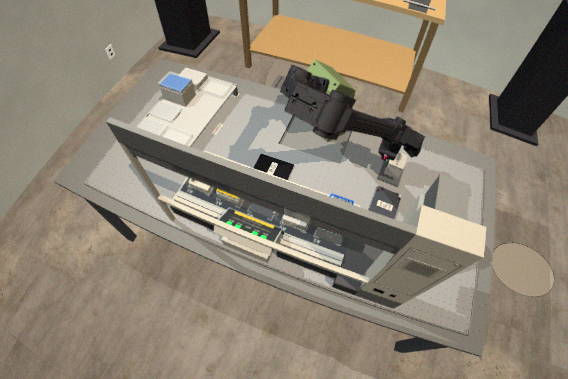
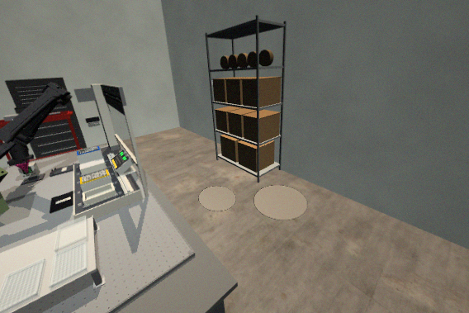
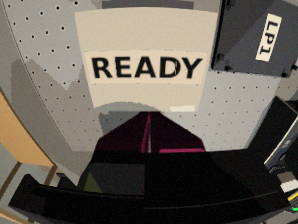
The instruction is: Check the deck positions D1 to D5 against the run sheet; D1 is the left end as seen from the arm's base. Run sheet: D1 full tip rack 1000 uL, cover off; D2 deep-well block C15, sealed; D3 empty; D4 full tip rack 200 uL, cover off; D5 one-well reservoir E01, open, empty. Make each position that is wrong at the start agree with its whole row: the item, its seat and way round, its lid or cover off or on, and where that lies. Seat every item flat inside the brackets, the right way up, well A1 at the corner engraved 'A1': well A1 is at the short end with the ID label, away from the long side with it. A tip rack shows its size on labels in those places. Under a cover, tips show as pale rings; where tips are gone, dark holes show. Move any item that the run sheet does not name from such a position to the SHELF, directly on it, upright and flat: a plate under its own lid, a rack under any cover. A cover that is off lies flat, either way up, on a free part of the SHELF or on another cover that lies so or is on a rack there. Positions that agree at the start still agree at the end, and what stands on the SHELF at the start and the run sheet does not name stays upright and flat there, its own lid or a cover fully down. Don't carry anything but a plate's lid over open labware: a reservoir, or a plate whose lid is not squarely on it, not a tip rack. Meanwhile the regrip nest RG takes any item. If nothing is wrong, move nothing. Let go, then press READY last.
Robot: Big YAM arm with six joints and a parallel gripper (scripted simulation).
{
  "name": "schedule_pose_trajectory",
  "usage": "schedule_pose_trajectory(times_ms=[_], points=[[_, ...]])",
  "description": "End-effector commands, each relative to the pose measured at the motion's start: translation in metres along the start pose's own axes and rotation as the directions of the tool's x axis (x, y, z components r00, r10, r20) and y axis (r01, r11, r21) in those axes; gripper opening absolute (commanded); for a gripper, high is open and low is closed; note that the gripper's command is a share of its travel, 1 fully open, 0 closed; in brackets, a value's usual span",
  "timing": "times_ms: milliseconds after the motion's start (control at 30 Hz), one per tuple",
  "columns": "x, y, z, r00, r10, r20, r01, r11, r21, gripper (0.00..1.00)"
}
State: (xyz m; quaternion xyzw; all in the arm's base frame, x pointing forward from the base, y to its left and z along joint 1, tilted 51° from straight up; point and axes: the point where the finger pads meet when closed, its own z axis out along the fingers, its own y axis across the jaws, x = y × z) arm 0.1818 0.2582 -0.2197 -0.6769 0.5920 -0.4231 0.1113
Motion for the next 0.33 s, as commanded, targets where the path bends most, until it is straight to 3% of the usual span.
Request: schedule_pose_trajectory(times_ms=[0,300], points=[[-0.0262,0.0060,-0.0065,0.999,0.013,0.042,-0.013,1.000,0.006,0.00],[-0.0297,0.0060,-0.0066,0.999,0.014,0.043,-0.014,1.000,0.007,0.00]])
